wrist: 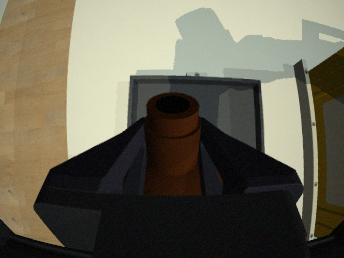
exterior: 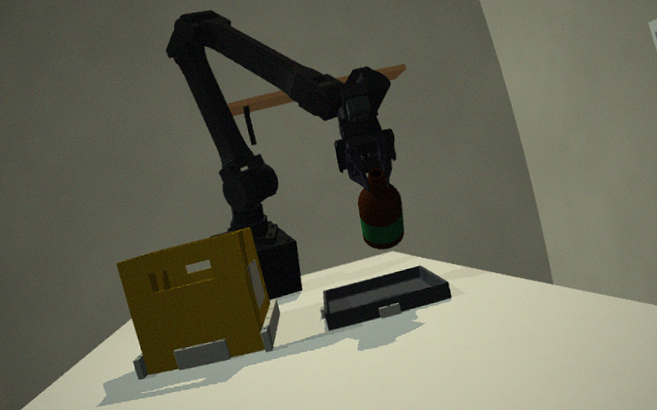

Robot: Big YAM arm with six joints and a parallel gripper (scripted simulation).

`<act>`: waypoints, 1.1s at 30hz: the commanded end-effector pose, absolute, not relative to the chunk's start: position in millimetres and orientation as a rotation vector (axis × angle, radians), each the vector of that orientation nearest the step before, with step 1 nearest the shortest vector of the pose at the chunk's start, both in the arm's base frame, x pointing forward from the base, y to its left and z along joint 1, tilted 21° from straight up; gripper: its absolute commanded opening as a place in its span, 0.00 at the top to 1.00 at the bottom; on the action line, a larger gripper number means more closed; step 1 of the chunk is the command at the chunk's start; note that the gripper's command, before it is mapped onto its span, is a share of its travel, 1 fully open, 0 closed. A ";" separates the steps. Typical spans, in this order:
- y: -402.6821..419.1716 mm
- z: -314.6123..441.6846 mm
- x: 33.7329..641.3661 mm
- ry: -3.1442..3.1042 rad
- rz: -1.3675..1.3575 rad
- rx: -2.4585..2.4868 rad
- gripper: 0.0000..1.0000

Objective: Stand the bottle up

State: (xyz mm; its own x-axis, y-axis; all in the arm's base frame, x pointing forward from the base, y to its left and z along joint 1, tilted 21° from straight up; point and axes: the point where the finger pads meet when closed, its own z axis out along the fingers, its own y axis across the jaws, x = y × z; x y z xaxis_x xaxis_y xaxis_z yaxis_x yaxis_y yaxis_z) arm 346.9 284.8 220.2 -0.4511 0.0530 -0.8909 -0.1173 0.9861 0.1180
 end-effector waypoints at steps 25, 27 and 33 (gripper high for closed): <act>296.8 244.3 345.0 1.896 0.243 -0.037 1.00; 296.8 244.3 345.0 1.896 0.243 -0.037 1.00; 296.8 244.3 345.0 1.896 0.243 -0.037 1.00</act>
State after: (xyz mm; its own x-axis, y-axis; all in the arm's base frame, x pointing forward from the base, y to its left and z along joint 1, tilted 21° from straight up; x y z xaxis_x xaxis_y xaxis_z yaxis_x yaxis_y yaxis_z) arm 347.0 286.1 227.2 -0.3681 0.0725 -0.9270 -0.1210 0.9847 0.1251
